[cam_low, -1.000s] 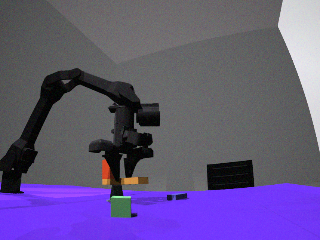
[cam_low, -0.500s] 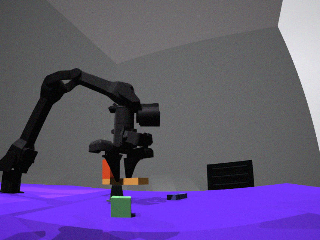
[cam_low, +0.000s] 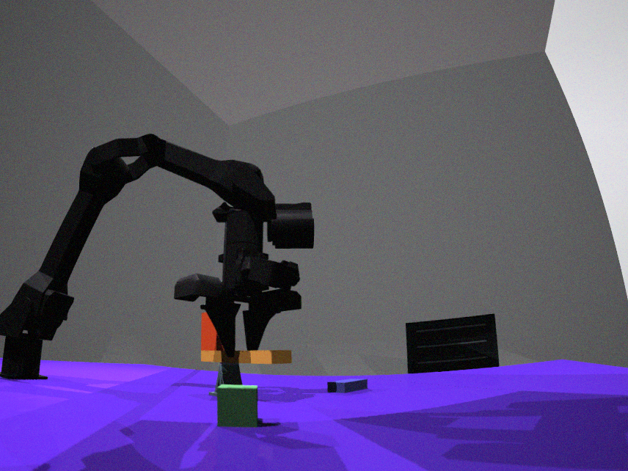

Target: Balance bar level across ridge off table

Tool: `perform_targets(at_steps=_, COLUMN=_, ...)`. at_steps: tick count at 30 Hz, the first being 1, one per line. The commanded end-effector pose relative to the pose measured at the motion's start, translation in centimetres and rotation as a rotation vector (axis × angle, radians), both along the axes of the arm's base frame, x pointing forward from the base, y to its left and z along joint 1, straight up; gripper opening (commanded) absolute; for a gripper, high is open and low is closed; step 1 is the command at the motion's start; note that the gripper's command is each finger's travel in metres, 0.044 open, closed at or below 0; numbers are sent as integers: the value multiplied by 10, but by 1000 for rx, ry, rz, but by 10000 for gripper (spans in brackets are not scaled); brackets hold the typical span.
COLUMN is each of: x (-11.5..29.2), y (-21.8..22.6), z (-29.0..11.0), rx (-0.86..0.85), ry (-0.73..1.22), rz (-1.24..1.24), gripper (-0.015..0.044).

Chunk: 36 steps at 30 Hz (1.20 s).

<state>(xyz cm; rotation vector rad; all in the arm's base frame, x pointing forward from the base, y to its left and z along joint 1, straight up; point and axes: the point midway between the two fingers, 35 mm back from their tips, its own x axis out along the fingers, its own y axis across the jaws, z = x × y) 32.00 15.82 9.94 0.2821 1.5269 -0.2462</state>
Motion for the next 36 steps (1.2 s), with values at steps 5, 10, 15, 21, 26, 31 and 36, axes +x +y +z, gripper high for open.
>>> perform_targets(at_steps=5, x=0, y=-1, z=-4, rx=-4, ry=2, rz=-1, gripper=0)
perform_targets(at_steps=10, x=0, y=-1, z=-1, rx=-4, ry=2, rz=-1, gripper=0)
perform_targets(at_steps=15, x=1, y=-1, z=0, rx=-4, ry=2, rz=-1, gripper=0)
perform_targets(at_steps=21, x=0, y=0, z=1, rx=1, ry=-1, rz=-1, gripper=0)
perform_targets(at_steps=26, x=0, y=0, z=1, rx=1, ry=-1, rz=-1, gripper=0)
perform_targets(at_steps=31, x=0, y=0, z=1, rx=1, ry=-1, rz=-1, gripper=0)
perform_targets(at_steps=36, x=0, y=0, z=1, rx=1, ry=-1, rz=-1, gripper=0)
